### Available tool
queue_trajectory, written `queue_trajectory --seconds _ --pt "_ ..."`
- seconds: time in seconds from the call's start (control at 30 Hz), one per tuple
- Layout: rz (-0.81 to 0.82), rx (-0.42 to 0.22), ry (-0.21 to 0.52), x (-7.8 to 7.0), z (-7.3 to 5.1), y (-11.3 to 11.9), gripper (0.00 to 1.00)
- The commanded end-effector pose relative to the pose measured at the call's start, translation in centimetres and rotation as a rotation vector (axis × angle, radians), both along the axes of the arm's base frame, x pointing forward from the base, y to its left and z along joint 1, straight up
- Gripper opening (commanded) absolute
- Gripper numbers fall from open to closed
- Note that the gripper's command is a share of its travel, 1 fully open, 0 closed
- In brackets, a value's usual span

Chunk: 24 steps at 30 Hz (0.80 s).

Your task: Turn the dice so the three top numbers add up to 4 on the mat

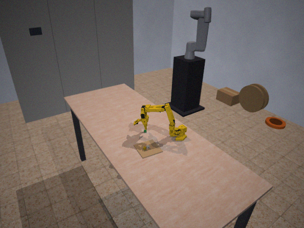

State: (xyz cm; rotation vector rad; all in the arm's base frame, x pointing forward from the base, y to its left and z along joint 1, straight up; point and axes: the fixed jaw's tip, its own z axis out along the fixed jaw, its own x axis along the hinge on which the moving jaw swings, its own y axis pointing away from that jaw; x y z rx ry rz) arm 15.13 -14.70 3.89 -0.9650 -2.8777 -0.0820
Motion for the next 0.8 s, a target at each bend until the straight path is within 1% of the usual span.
queue_trajectory --seconds 0.0,0.13,0.2,0.67,0.77 --pt "0.017 -0.025 -0.027 0.5 0.5 -0.3 0.25" --pt "0.017 -0.025 -0.027 0.5 0.0 -0.3 0.25" --pt "0.017 -0.025 -0.027 0.5 0.0 -0.3 0.25" --pt "0.017 -0.025 -0.027 0.5 -2.5 -0.3 0.25" --pt "0.017 -0.025 -0.027 0.5 -2.7 -0.3 0.25"
